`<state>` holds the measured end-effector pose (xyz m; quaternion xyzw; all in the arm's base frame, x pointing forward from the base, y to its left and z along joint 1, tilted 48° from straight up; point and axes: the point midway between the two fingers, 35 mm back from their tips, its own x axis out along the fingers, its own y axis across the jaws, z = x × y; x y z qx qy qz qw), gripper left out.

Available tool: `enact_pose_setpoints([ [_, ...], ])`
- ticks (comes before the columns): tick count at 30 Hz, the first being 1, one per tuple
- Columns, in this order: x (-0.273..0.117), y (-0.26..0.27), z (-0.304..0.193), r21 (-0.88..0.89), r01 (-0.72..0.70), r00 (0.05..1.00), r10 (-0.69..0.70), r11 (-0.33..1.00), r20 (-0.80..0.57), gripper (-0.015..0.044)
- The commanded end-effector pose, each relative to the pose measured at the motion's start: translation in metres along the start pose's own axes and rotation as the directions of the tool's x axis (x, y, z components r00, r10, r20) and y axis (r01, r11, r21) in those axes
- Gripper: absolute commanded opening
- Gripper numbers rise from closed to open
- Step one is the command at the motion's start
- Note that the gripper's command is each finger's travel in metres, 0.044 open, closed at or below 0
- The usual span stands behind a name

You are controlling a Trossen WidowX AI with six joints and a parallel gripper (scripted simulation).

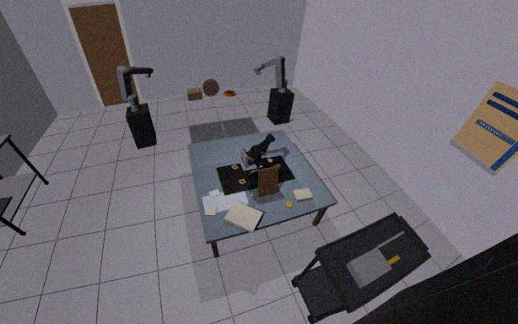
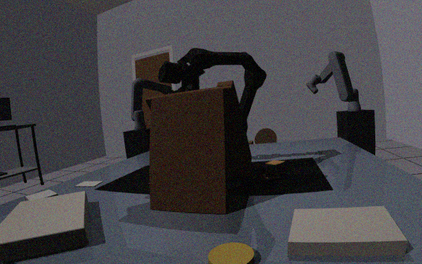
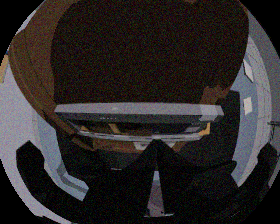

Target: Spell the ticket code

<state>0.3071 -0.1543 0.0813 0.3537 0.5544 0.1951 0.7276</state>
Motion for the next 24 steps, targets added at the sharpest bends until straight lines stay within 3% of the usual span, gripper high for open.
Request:
enact_pose_setpoints([
  [1,-0.005,0.000,-0.005,-0.005,0.002,1.000,-0.002,1.000,-0.004,0.0000],
  [8,-0.010,0.000,-0.009,-0.005,0.002,1.000,-0.002,1.000,-0.004,0.0000],
  [11,-0.019,0.000,-0.014,-0.083,-0.003,0.999,0.006,0.997,0.039,0.0079],
  [16,-0.059,0.002,-0.043,-0.434,0.070,0.978,0.025,0.898,0.209,0.0210],
  [24,-0.104,0.017,-0.088,-0.769,0.411,0.874,0.030,0.489,0.486,0.0420],
])
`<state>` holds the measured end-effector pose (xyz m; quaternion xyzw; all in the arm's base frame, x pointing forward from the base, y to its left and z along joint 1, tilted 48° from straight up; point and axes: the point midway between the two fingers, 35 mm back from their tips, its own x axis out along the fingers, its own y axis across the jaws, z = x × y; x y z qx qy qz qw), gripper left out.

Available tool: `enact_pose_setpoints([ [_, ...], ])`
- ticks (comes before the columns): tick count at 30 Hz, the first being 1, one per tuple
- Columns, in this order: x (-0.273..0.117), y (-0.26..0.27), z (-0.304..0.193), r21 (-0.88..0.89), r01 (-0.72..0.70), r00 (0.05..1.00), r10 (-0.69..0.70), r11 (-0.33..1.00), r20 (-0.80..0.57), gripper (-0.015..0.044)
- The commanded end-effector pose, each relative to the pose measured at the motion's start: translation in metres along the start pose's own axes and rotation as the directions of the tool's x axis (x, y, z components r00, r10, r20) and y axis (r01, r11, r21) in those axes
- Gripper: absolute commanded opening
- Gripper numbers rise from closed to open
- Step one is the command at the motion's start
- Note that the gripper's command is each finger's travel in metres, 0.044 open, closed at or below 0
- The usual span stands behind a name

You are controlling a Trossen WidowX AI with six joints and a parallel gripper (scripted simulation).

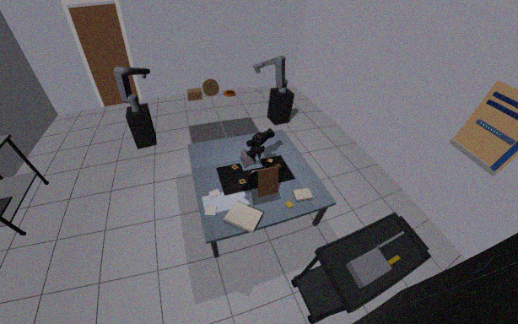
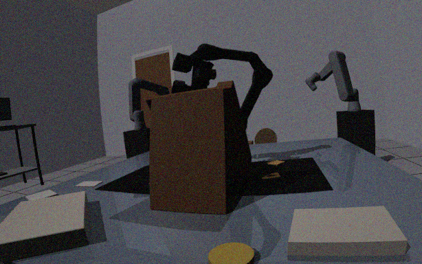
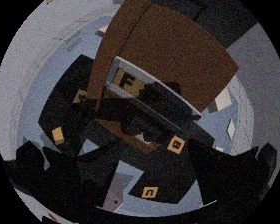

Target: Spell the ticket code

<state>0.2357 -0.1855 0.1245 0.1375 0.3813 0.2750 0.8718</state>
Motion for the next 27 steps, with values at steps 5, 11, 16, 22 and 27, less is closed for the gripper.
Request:
enact_pose_setpoints([
  [5,-0.066,0.048,-0.023,-0.685,0.409,0.912,-0.238,0.603,0.335,0.0440],
  [11,-0.072,0.054,-0.025,-0.743,0.461,0.887,-0.274,0.486,0.371,0.0440],
  [16,-0.072,0.054,-0.025,-0.743,0.461,0.887,-0.274,0.486,0.371,0.0440],
  [22,-0.072,0.054,-0.025,-0.743,0.461,0.887,-0.274,0.486,0.371,0.0440],
  [27,-0.072,0.054,-0.025,-0.743,0.461,0.887,-0.274,0.486,0.371,0.0440],
])
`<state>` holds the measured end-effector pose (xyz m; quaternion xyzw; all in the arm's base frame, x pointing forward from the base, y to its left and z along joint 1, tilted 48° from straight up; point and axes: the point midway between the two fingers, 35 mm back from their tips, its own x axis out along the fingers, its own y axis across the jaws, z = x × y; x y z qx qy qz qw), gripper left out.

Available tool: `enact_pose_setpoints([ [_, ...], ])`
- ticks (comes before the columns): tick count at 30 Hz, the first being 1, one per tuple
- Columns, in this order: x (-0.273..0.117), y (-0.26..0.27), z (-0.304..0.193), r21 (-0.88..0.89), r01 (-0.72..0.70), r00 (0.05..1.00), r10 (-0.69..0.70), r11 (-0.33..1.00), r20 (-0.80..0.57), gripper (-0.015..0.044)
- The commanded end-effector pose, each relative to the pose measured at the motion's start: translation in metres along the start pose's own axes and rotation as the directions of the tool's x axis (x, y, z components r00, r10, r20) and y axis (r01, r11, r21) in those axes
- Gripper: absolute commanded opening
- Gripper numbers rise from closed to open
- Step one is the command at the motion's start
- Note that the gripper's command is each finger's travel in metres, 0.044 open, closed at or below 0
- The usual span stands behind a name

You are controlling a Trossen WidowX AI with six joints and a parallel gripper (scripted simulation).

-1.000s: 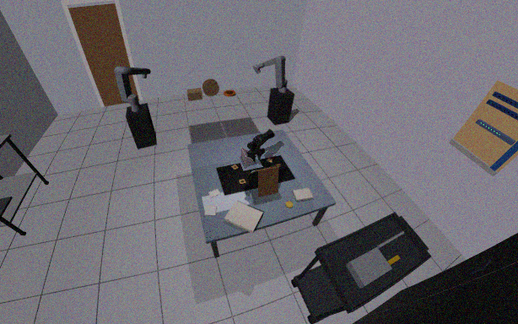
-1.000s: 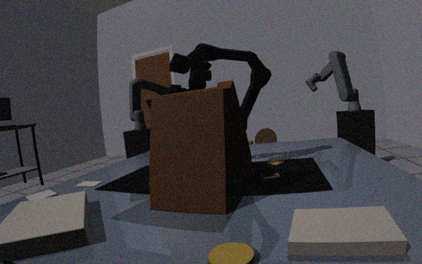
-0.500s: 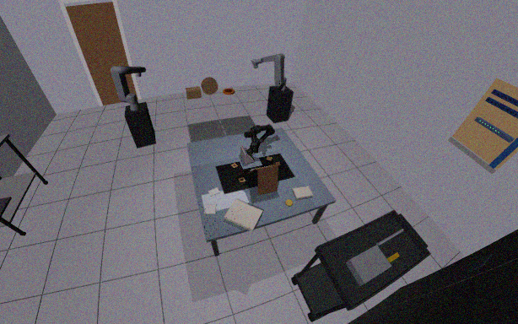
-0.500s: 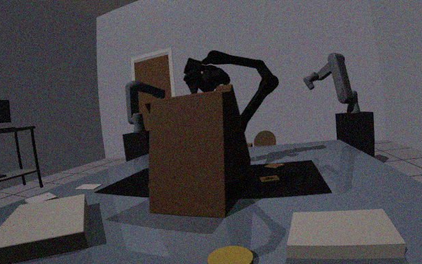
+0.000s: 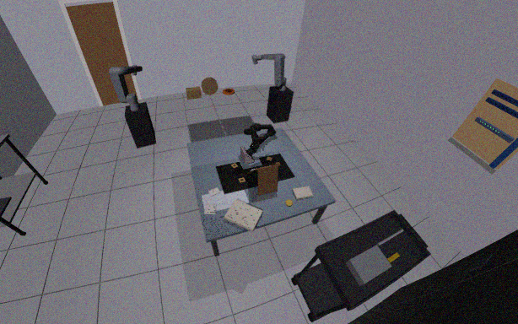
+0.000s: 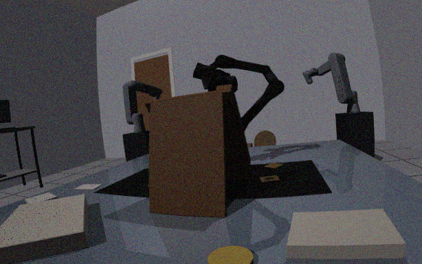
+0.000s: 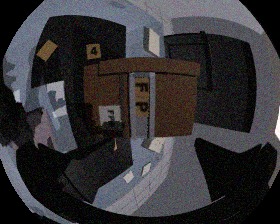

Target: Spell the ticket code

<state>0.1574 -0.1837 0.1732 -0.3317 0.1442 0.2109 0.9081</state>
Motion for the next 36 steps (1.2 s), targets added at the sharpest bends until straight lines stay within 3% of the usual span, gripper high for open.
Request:
enact_pose_setpoints([
  [1,0.000,0.000,0.001,-0.011,0.006,1.000,-0.006,1.000,0.002,0.0440],
  [6,0.000,0.000,0.001,-0.011,0.006,1.000,-0.006,1.000,0.002,0.0440],
  [8,0.001,0.000,-0.001,0.028,-0.005,1.000,0.005,1.000,0.005,0.0387],
  [10,0.006,-0.001,-0.007,0.133,-0.038,0.999,0.037,0.990,0.010,0.0340],
  [16,0.022,-0.004,-0.029,0.460,-0.134,0.990,0.138,0.878,0.025,0.0340],
  [22,0.035,-0.006,-0.045,0.666,-0.174,0.977,0.212,0.725,0.024,0.0340],
  [28,0.051,-0.007,-0.064,0.838,-0.174,0.957,0.288,0.518,0.021,0.0340],
  [36,0.090,-0.004,-0.103,1.000,-0.010,0.898,0.441,0.013,0.003,0.0340],
])
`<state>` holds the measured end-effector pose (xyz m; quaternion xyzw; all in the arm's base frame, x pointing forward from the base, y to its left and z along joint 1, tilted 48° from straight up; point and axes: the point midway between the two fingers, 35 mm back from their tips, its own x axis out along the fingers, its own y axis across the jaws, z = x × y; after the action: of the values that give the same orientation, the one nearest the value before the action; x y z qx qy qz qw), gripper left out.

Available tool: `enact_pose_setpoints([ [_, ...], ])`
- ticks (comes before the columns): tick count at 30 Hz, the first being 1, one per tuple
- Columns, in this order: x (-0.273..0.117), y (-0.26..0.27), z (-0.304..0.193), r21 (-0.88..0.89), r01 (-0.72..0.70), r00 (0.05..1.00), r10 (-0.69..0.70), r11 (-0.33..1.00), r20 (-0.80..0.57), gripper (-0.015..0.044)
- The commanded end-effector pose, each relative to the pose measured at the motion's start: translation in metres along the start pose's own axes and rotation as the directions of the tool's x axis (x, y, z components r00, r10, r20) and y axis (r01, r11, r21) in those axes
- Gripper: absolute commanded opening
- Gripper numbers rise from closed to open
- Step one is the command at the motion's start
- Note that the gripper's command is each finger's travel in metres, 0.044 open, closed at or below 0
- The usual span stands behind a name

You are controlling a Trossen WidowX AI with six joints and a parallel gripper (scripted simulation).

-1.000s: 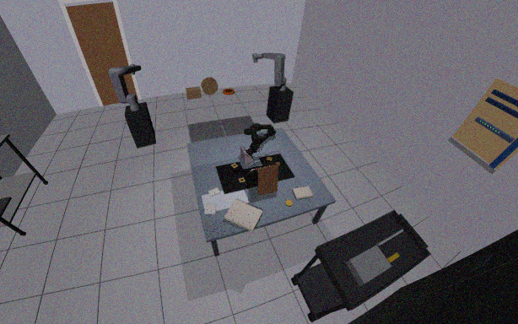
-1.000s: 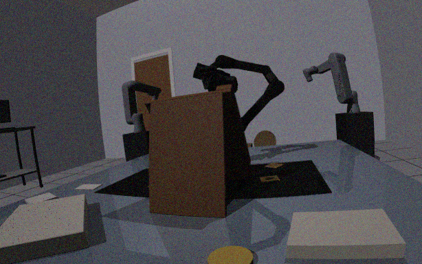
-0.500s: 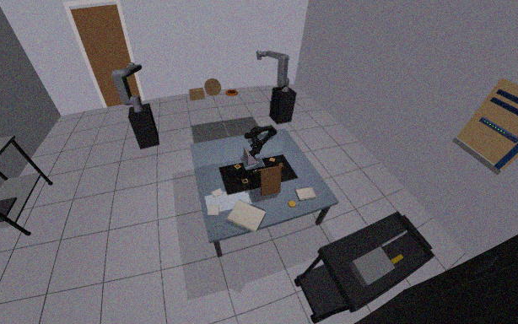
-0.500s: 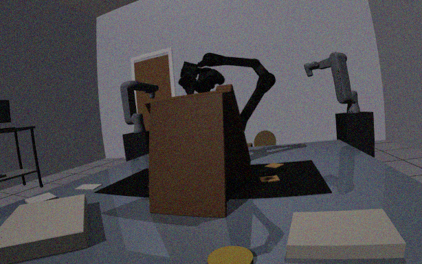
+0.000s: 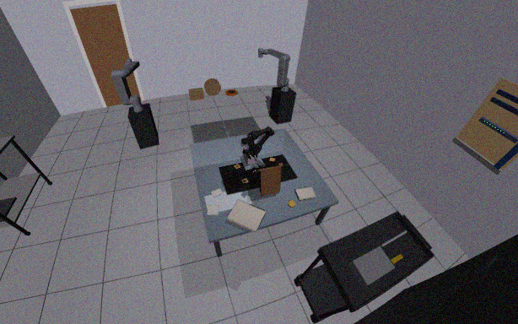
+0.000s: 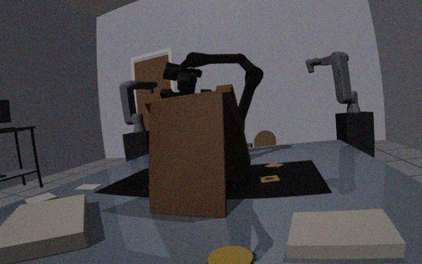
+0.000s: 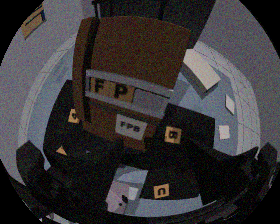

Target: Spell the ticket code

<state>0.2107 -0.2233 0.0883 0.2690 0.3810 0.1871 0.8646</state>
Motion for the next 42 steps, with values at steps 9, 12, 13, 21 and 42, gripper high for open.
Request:
enact_pose_setpoints([
  [9,0.073,-0.071,-0.013,0.743,0.245,0.953,-0.015,0.623,-0.302,0.0340],
  [12,0.092,-0.084,-0.019,0.835,0.342,0.930,-0.025,0.432,-0.368,0.0340],
  [13,0.098,-0.088,-0.022,0.855,0.373,0.920,-0.029,0.359,-0.390,0.0340],
  [21,0.138,-0.099,-0.036,0.875,0.484,0.875,0.002,0.027,-0.484,0.0340],
  [42,0.187,-0.087,-0.057,0.809,0.562,0.827,0.134,-0.171,-0.546,0.0340],
])
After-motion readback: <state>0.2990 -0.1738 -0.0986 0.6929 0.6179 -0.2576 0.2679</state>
